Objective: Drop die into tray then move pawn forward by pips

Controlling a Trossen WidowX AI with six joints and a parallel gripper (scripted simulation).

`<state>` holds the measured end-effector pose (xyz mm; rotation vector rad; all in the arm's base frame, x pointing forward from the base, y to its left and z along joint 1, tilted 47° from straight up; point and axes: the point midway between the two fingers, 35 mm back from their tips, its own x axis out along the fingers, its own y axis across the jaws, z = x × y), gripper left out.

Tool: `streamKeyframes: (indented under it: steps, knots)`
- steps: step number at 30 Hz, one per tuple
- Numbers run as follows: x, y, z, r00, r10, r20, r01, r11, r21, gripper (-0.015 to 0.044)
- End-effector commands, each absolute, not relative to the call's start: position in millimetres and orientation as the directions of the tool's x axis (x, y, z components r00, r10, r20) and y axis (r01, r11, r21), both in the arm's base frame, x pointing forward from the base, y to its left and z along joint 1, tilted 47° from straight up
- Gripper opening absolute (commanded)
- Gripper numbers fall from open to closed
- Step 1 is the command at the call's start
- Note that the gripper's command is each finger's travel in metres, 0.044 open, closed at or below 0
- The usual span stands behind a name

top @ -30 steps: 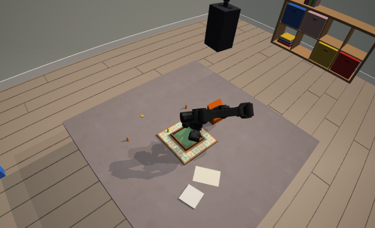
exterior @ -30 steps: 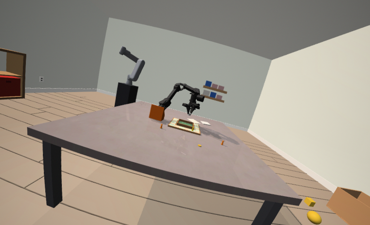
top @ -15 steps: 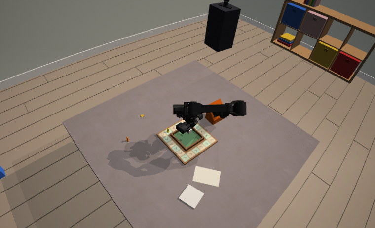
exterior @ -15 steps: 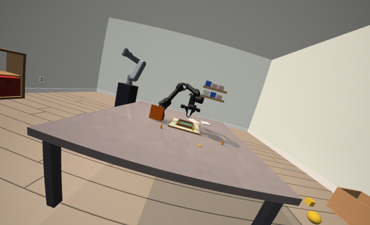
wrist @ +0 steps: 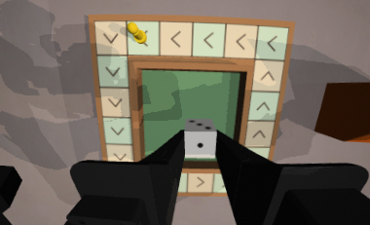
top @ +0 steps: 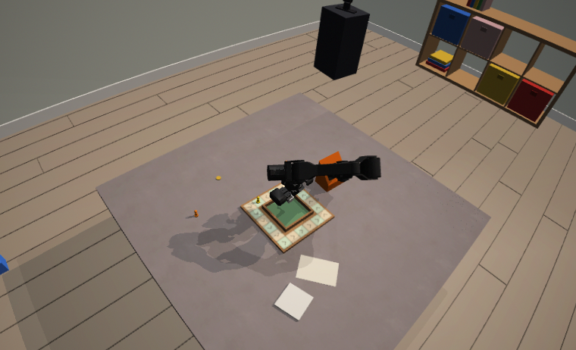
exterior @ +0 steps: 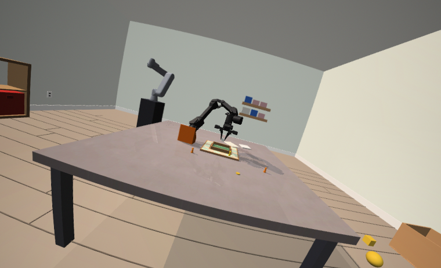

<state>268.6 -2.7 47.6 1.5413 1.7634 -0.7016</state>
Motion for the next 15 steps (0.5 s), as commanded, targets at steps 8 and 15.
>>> streamKeyframes:
  steps: [8,15]
  knots:
    - [260.9,0.8,39.4,-0.075,0.303,-0.95,0.985,0.172,-0.022,0.0]
    - [261.6,0.8,39.2,0.005,0.095,-0.995,0.99,0.137,0.018,0.0]
